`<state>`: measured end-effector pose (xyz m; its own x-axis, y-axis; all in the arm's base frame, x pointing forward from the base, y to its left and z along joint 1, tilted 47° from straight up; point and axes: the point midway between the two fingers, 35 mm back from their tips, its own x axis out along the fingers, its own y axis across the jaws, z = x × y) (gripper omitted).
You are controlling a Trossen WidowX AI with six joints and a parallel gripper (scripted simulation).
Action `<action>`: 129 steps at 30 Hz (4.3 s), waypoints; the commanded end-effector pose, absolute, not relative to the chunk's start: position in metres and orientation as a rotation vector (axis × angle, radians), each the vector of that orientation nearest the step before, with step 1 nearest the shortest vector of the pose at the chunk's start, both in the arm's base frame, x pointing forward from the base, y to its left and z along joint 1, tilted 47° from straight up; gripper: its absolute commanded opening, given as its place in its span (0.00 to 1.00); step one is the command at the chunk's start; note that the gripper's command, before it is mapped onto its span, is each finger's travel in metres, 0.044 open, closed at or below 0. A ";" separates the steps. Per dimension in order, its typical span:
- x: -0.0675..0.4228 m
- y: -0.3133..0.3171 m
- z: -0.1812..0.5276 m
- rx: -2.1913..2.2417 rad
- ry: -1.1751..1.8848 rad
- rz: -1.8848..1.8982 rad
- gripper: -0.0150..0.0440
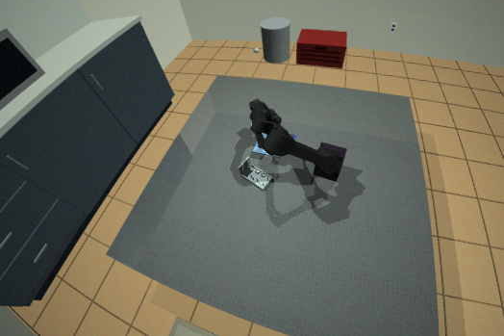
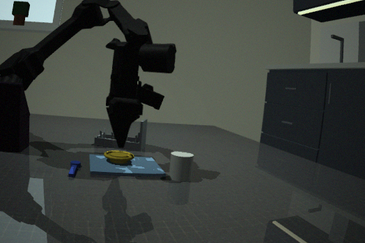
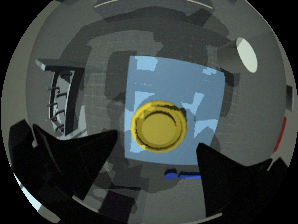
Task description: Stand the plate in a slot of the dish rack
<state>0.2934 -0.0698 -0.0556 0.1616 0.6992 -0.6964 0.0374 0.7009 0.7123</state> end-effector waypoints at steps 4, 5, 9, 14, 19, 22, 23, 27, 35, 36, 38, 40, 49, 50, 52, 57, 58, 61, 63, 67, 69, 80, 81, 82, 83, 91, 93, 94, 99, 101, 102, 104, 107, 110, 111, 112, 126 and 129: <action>0.296 -0.061 -0.064 0.693 1.341 0.528 0.93; 0.296 -0.060 -0.065 0.693 1.341 0.528 0.93; 0.297 -0.055 -0.070 0.693 1.341 0.528 0.93; 0.299 -0.049 -0.075 0.694 1.341 0.529 0.93; 0.300 -0.044 -0.080 0.695 1.340 0.531 0.93; 0.301 -0.042 -0.082 0.695 1.340 0.531 0.93; 0.301 -0.042 -0.082 0.695 1.340 0.531 0.92; 0.301 -0.042 -0.082 0.695 1.340 0.531 0.88; 0.301 -0.042 -0.082 0.695 1.340 0.531 0.84; 0.301 -0.042 -0.082 0.695 1.340 0.531 0.83; 0.301 -0.042 -0.082 0.695 1.340 0.531 0.80; 0.301 -0.042 -0.082 0.695 1.340 0.531 0.78; 0.302 -0.059 -0.071 0.691 1.341 0.524 0.48; 0.303 -0.063 -0.067 0.690 1.342 0.522 0.44; 0.303 -0.073 -0.061 0.688 1.342 0.520 0.35; 0.302 -0.095 -0.043 0.685 1.344 0.515 0.25; 0.301 -0.099 -0.040 0.685 1.345 0.514 0.25; 0.299 -0.111 -0.029 0.684 1.345 0.513 0.25; 0.297 -0.119 -0.021 0.684 1.346 0.513 0.25; 0.295 -0.133 -0.009 0.684 1.346 0.514 0.25; 0.294 -0.140 -0.002 0.685 1.346 0.515 0.25; 0.286 -0.172 0.030 0.689 1.344 0.524 0.25; 0.286 -0.173 0.032 0.689 1.344 0.524 0.25; 0.285 -0.174 0.032 0.689 1.344 0.524 0.25; 0.285 -0.174 0.032 0.689 1.344 0.524 0.25; 0.284 -0.158 0.053 0.842 1.402 0.398 0.25; 0.283 -0.153 0.061 0.898 1.421 0.350 0.25; 0.283 -0.150 0.064 0.926 1.430 0.327 0.25; 0.280 -0.135 0.082 1.066 1.472 0.205 0.25; 0.278 -0.129 0.089 1.121 1.487 0.155 0.25; 0.277 -0.126 0.092 1.149 1.494 0.130 0.25; 0.275 -0.120 0.099 1.204 1.507 0.079 0.25; 0.272 -0.110 0.108 1.287 1.524 0.002 0.25; 0.268 -0.101 0.117 1.369 1.539 -0.077 0.25; 0.266 -0.098 0.120 1.397 1.544 -0.103 0.25; 0.265 -0.095 0.123 1.424 1.548 -0.130 0.25; 0.241 -0.051 0.156 1.799 1.576 -0.521 0.25; 0.234 -0.041 0.162 1.877 1.574 -0.609 0.25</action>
<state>0.2418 -0.0527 0.1546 0.1825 0.6977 -0.6927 0.9709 -0.0166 0.2391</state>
